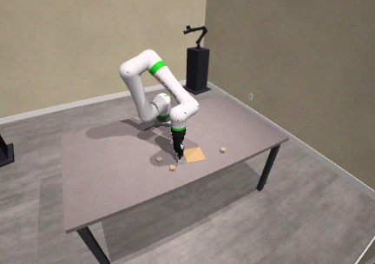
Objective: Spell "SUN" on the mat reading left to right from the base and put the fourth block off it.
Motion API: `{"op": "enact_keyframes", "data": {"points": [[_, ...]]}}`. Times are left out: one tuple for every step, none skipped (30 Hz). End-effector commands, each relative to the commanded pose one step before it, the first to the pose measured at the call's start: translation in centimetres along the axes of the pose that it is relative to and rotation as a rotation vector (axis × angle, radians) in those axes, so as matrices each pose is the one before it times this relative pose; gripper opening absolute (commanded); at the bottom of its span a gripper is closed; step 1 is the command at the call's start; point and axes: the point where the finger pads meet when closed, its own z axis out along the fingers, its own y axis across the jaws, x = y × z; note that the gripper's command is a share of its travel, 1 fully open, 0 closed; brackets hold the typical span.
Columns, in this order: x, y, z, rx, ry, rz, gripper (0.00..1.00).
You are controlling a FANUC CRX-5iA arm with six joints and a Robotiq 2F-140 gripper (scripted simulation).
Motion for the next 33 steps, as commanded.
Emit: {"op": "enact_keyframes", "data": {"points": [[-0.003,-0.019,-0.017,0.00040,0.00005,-0.00001,0.16],[0.000,0.000,0.000,0.00000,0.00000,0.00000,0.16],[0.000,0.000,0.000,0.00000,0.00000,0.00000,0.16],[0.000,0.000,0.000,0.00000,0.00000,0.00000,0.16],[0.000,0.000,0.000,0.00000,0.00000,0.00000,0.16],[0.000,0.000,0.000,0.00000,0.00000,0.00000,0.16],[0.000,0.000,0.000,0.00000,0.00000,0.00000,0.16],[0.000,0.000,0.000,0.00000,0.00000,0.00000,0.16],[0.000,0.000,0.000,0.00000,0.00000,0.00000,0.16],[0.000,0.000,0.000,0.00000,0.00000,0.00000,0.16],[0.000,0.000,0.000,0.00000,0.00000,0.00000,0.16],[0.000,0.000,0.000,0.00000,0.00000,0.00000,0.16],[0.000,0.000,0.000,0.00000,0.00000,0.00000,0.16],[0.000,0.000,0.000,0.00000,0.00000,0.00000,0.16],[0.000,0.000,0.000,0.00000,0.00000,0.00000,0.16],[0.000,0.000,0.000,0.00000,0.00000,0.00000,0.16],[0.000,0.000,0.000,0.00000,0.00000,0.00000,0.16],[0.000,0.000,0.000,0.00000,0.00000,0.00000,0.16],[0.000,0.000,0.000,0.00000,0.00000,0.00000,0.16],[0.000,0.000,0.000,0.00000,0.00000,0.00000,0.18],[0.000,0.000,0.000,0.00000,0.00000,0.00000,0.18],[0.000,0.000,0.000,0.00000,0.00000,0.00000,0.18],[0.000,0.000,0.000,0.00000,0.00000,0.00000,0.18],[0.000,0.000,0.000,0.00000,0.00000,0.00000,0.18],[0.000,0.000,0.000,0.00000,0.00000,0.00000,0.21],[0.000,0.000,0.000,0.00000,0.00000,0.00000,0.21],[0.000,0.000,0.000,0.00000,0.00000,0.00000,0.21],[0.000,0.000,0.000,0.00000,0.00000,0.00000,0.23],[0.000,0.000,0.000,0.00000,0.00000,0.00000,0.23],[0.000,0.000,0.000,0.00000,0.00000,0.00000,0.23],[0.000,0.000,0.000,0.00000,0.00000,0.00000,0.26],[0.000,0.000,0.000,0.00000,0.00000,0.00000,0.26],[0.000,0.000,0.000,0.00000,0.00000,0.00000,0.26]]}}
